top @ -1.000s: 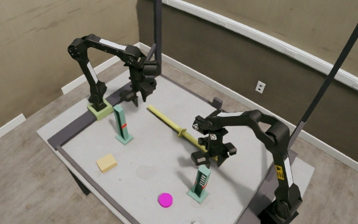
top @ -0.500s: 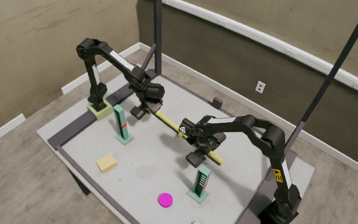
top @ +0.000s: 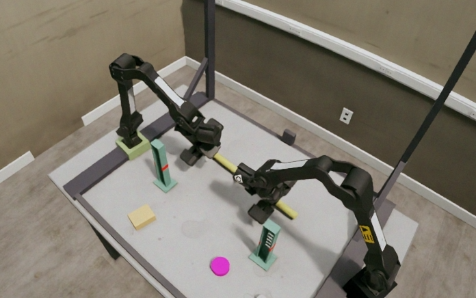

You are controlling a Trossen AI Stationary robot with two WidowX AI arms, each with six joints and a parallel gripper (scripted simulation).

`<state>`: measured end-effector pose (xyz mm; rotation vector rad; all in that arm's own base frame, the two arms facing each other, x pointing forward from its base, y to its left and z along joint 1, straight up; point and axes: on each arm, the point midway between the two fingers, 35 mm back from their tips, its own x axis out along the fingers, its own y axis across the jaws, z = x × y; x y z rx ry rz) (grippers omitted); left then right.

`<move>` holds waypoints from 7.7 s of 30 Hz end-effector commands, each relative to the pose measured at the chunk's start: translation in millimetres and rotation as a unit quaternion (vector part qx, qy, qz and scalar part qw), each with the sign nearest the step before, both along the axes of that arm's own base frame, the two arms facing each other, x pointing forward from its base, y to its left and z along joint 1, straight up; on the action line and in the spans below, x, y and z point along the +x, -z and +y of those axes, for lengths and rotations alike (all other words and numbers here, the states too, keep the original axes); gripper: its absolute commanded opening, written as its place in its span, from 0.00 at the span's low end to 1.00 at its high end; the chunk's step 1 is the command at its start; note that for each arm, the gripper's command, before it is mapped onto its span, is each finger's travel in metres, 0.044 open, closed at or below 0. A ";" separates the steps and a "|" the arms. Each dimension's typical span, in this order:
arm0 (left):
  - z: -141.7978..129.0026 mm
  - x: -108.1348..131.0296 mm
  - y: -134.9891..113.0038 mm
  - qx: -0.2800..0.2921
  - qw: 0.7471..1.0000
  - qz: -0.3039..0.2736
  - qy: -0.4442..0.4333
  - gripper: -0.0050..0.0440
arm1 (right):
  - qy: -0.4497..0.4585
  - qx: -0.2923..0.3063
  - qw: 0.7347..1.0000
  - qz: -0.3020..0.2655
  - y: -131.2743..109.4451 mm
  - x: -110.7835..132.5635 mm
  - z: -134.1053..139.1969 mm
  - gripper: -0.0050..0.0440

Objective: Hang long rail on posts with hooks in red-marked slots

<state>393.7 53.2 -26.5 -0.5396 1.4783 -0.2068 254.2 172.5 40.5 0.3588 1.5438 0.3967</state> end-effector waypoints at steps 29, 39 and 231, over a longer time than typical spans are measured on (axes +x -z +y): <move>-17.1 7.9 23.3 -0.002 1.000 -0.008 -0.003 0.56 | 0.000 0.005 1.000 -0.004 28.8 4.6 20.6 0.52; -15.5 10.5 19.1 0.001 1.000 -0.015 -0.001 0.56 | 0.000 0.007 1.000 -0.009 25.4 5.8 20.0 0.44; -48.5 18.1 -22.9 0.311 0.948 0.061 -0.041 0.00 | -0.023 -0.314 0.949 -0.023 -10.9 4.0 26.3 0.00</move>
